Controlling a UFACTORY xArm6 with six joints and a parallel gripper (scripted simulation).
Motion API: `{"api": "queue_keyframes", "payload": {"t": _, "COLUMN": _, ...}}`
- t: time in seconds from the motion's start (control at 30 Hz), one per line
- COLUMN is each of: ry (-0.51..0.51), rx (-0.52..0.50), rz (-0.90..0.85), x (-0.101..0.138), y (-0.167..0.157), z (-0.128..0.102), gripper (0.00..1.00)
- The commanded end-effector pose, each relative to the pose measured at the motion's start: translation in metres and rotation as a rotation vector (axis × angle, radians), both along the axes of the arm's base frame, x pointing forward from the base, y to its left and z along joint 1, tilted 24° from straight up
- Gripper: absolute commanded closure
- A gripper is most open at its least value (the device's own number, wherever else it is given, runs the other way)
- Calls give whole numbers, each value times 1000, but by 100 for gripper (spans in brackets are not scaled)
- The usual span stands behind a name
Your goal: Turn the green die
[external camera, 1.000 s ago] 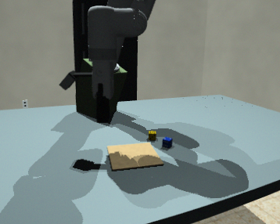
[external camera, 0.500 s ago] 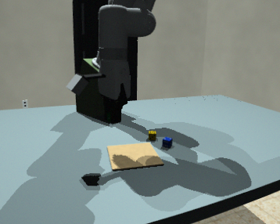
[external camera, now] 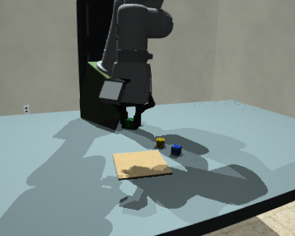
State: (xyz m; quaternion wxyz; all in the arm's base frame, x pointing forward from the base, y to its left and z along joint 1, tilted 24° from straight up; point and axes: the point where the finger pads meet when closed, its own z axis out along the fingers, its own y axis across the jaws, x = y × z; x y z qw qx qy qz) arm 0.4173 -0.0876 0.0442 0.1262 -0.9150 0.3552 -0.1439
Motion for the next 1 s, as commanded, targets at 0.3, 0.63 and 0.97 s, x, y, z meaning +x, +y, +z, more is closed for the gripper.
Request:
{"api": "queue_keyframes", "payload": {"t": 0.3, "ry": -92, "rx": -175, "rz": 458, "x": 12, "y": 19, "z": 10, "gripper": 79}}
{"api": "queue_keyframes", "payload": {"t": 0.63, "ry": -103, "rx": -204, "rz": 531, "x": 14, "y": 22, "z": 12, "gripper": 79}}
{"api": "queue_keyframes", "payload": {"t": 0.97, "ry": -103, "rx": -204, "rz": 531, "x": 14, "y": 22, "z": 12, "gripper": 79}}
